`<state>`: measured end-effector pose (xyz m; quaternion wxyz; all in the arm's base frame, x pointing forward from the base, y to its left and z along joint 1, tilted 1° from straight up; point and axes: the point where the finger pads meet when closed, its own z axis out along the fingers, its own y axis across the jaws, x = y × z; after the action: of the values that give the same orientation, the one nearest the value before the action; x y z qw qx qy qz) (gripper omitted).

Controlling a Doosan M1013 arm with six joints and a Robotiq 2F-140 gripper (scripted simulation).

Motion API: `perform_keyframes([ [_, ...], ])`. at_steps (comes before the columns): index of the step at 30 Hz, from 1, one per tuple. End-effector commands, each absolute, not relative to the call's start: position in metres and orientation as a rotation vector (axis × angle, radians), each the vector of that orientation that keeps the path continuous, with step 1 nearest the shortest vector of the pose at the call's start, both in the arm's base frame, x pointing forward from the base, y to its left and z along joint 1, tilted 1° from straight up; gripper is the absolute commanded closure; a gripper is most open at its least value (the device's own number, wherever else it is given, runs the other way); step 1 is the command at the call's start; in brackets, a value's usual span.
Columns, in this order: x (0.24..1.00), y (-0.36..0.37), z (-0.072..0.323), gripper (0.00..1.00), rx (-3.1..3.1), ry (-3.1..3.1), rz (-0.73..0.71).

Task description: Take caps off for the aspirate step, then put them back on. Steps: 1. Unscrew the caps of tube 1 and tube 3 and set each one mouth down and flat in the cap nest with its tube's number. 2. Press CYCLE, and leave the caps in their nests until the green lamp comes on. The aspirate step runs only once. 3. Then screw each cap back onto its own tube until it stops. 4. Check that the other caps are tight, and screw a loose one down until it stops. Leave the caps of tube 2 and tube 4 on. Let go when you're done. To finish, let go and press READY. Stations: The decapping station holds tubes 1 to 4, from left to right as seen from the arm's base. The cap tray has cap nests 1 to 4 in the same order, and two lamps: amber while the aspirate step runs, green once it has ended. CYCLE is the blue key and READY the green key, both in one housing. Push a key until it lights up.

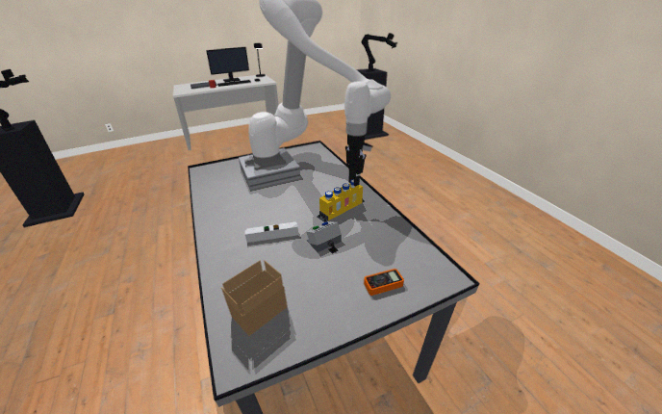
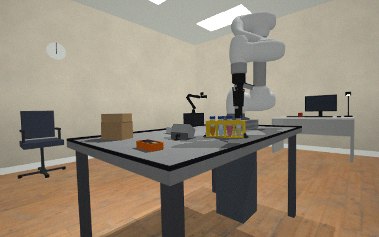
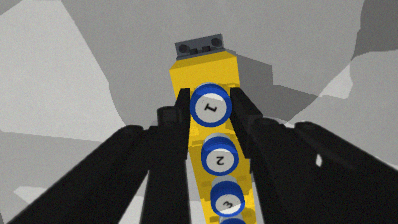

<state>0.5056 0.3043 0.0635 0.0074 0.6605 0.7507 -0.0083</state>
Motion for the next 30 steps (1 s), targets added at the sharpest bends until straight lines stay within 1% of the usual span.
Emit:
perform_keyframes([
  [1,0.5059,0.3044,0.0642,0.70,1.895,2.510,-0.015],
  [12,0.5059,0.3044,0.0644,0.70,1.147,2.931,-0.013],
  [20,0.5059,0.3045,0.0645,0.70,1.147,2.931,-0.013],
  [21,0.5059,0.3044,0.0644,0.59,1.147,2.931,-0.013],
  [30,0.5058,0.3044,0.0645,0.59,1.147,2.930,-0.014],
])
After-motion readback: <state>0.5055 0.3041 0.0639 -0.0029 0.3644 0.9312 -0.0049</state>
